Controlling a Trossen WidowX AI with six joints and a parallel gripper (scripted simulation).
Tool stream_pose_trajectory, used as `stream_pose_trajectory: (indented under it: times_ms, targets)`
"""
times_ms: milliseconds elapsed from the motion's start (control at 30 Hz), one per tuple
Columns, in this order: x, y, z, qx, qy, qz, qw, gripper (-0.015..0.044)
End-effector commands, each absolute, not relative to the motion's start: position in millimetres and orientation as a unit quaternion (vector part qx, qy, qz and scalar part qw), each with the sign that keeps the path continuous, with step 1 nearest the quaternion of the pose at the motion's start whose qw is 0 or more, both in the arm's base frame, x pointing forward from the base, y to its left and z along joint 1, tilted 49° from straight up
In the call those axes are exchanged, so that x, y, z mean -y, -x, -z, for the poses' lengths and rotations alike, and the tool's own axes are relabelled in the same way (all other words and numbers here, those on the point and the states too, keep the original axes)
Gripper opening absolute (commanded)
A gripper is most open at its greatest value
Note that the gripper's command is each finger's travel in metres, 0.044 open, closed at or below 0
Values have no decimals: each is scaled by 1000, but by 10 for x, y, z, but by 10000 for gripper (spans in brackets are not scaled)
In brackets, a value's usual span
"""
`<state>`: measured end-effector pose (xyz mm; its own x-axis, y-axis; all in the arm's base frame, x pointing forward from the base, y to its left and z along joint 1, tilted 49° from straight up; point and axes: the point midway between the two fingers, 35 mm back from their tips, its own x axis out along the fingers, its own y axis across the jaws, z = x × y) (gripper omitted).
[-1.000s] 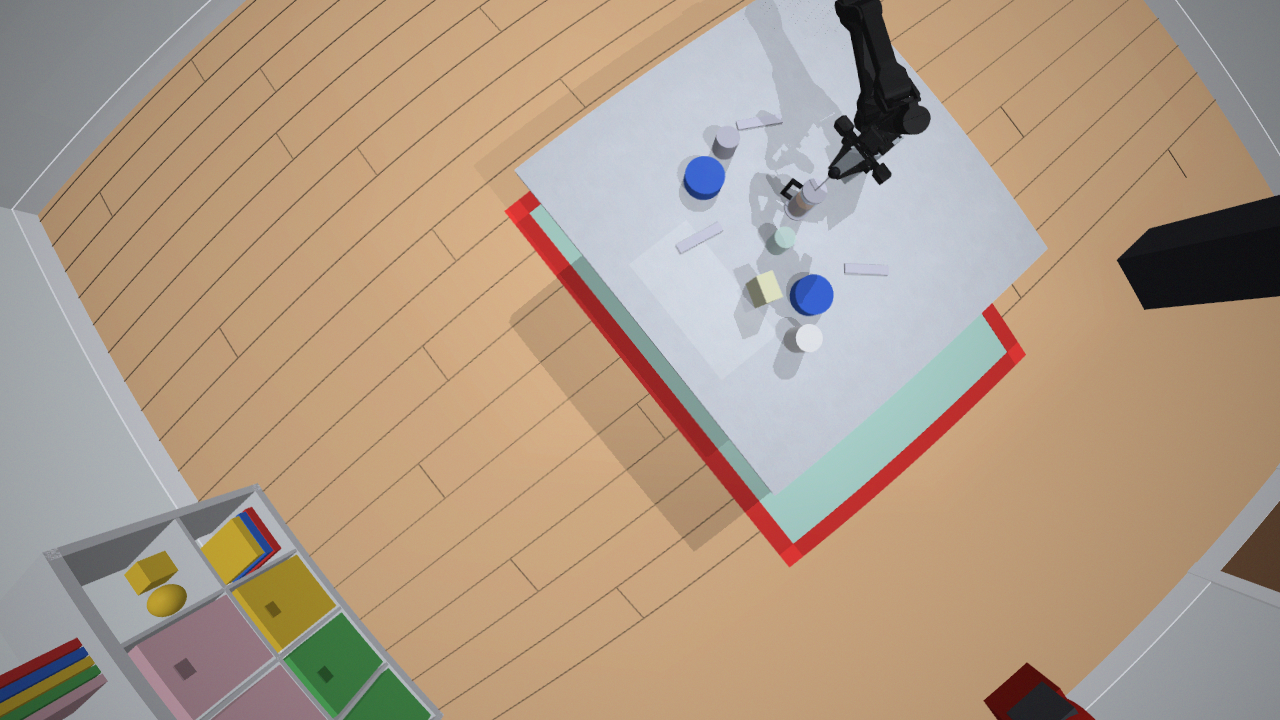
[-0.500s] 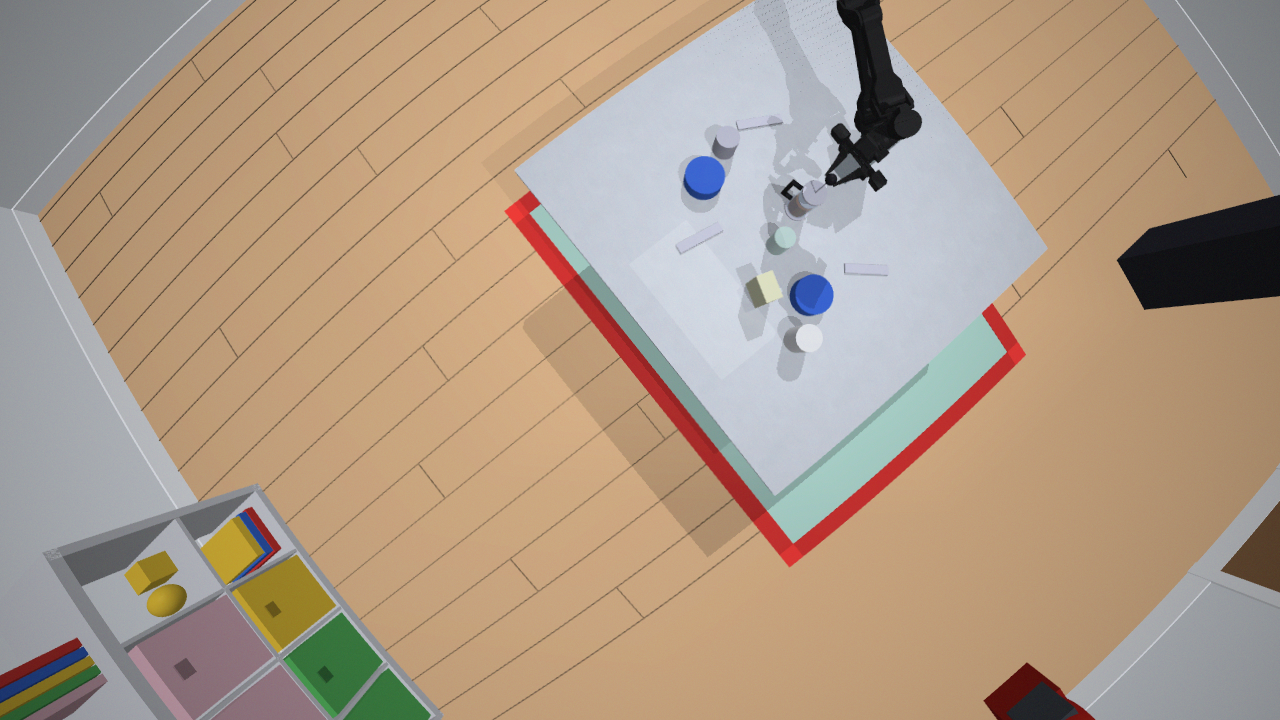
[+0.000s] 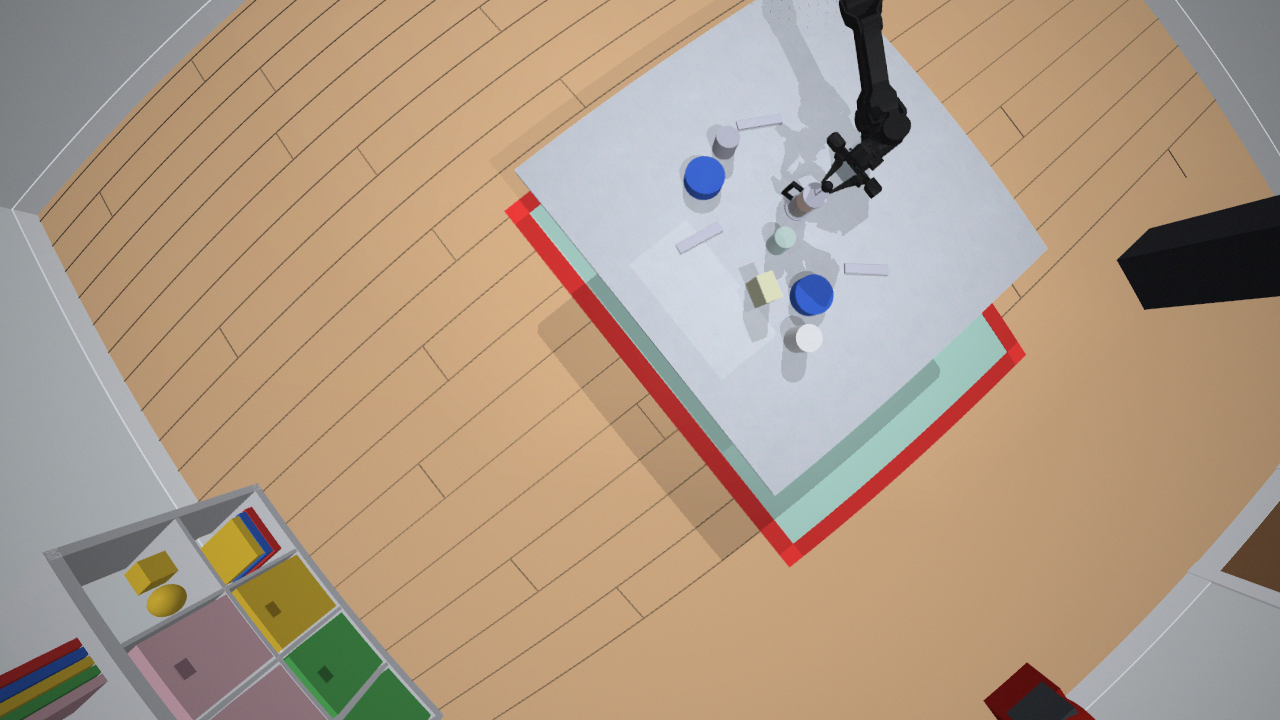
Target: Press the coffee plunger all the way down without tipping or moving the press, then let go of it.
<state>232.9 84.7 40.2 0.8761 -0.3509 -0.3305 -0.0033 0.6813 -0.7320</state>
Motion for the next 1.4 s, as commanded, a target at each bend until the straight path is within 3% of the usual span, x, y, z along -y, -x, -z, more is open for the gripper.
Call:
stream_pose_trajectory:
  times_ms: [0,1367]
  targets:
    - [-707,-2291,-234,-249,398,93,878,123]
    - [-548,-2476,-85,-237,403,94,879,123]
